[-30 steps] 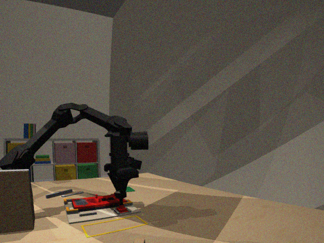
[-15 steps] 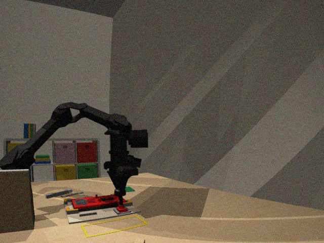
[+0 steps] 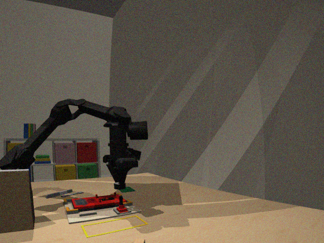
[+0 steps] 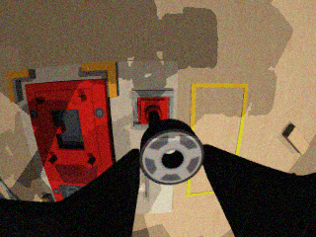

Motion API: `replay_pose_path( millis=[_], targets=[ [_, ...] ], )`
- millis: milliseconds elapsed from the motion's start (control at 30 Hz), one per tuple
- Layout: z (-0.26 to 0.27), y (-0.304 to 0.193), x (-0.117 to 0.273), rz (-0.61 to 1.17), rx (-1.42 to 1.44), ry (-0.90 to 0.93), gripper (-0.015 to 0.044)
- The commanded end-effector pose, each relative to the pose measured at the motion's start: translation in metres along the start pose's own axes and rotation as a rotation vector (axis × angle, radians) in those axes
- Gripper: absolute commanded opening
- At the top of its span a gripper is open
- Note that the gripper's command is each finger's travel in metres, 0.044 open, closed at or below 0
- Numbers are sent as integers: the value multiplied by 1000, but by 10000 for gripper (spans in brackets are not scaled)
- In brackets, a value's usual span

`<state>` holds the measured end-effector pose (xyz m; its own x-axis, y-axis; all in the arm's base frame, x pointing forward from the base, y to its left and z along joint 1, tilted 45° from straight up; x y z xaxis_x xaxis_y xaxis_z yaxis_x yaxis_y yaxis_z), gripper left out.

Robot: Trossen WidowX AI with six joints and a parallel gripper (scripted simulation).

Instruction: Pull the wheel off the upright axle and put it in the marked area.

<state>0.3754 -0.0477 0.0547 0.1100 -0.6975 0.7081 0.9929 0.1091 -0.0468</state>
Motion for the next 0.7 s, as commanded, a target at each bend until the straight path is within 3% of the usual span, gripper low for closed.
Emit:
replay_pose_path(
  millis=[0, 667],
  targets=[
    [-19, -8, 1, 3, -8, -5, 0],
    [-91, -48, 7, 3, 0, -10, 0]
  ],
)
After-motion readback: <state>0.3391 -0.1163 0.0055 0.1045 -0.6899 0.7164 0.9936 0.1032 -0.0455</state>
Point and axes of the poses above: the point midway between the two fingers, 35 mm back from their tips, its own x axis back along the fingers, its own z axis across the jaws, y = z × x, the point moved 9 cm from there along x, back along the fingers, and after that the axes turned 6 degrees about -x, right-handed, at the moved point
